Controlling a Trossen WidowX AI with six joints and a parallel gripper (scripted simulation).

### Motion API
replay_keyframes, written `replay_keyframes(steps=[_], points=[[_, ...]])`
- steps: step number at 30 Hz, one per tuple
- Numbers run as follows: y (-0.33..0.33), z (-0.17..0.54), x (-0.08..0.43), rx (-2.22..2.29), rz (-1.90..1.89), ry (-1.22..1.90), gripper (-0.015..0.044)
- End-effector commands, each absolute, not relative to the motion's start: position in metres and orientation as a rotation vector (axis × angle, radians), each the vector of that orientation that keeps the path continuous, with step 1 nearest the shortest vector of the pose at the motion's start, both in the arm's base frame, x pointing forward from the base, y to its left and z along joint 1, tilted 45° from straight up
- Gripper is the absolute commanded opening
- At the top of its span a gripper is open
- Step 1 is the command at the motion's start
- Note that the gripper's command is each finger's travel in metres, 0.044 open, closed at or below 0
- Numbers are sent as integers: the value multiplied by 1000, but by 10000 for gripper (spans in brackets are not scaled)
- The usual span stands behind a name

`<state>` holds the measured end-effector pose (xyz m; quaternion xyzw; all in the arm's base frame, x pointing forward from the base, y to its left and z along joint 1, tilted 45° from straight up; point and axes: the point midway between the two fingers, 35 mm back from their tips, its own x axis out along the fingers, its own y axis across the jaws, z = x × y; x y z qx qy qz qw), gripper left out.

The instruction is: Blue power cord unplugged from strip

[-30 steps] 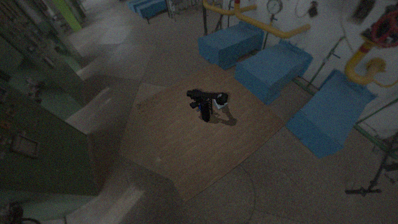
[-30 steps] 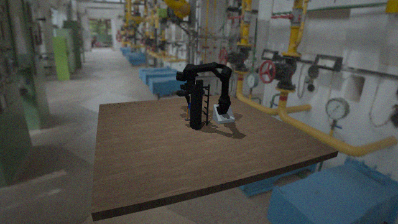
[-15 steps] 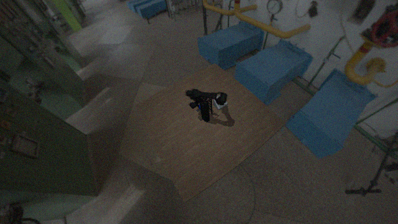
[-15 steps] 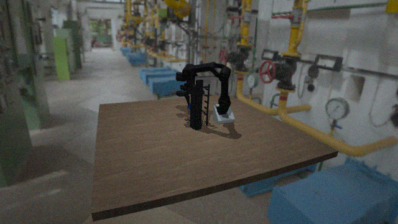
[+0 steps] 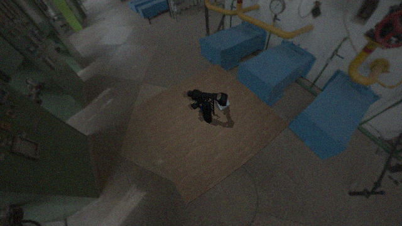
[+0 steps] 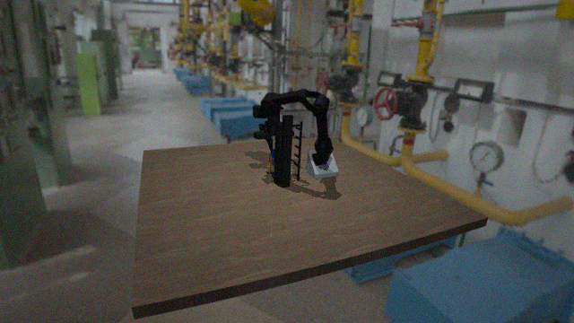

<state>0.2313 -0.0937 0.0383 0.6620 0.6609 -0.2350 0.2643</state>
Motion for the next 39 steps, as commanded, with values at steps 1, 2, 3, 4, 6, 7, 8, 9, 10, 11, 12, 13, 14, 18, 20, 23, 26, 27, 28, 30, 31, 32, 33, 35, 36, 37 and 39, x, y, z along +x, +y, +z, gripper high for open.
replay_keyframes(steps=[1,2,3,4,6,7,8,9,10,11,12,13,14,18,20,23,26,27,28,30,31,32,33,35,36,37,39], points=[[-126,20,233,1736,-686,1712,0],[-128,19,233,1736,-686,1712,0],[-129,19,233,1736,-686,1712,0],[-131,18,233,1736,-686,1712,0],[-133,16,233,1736,-686,1711,0],[-135,15,233,1737,-686,1711,0],[-136,14,233,1737,-686,1711,0],[-137,13,233,1737,-686,1711,0],[-139,12,233,1737,-686,1711,0],[-140,11,232,1737,-686,1711,0],[-141,10,232,1737,-686,1711,0],[-143,9,232,1738,-686,1711,0],[-144,8,232,1738,-686,1711,0],[-132,12,234,1741,-684,1712,105],[-132,12,234,1741,-684,1712,157],[-132,12,234,1741,-684,1712,236],[-132,12,234,1741,-684,1712,315],[-132,12,234,1741,-684,1712,341],[-134,11,235,1741,-685,1712,368],[-142,6,236,1740,-685,1711,420],[-148,3,236,1740,-686,1710,440],[-156,-2,237,1739,-686,1710,440],[-164,-6,237,1739,-687,1709,440],[-178,-16,237,1738,-687,1709,440],[-183,-19,237,1738,-687,1709,440],[-185,-21,237,1738,-687,1709,440],[-185,-21,237,1738,-687,1709,440]])
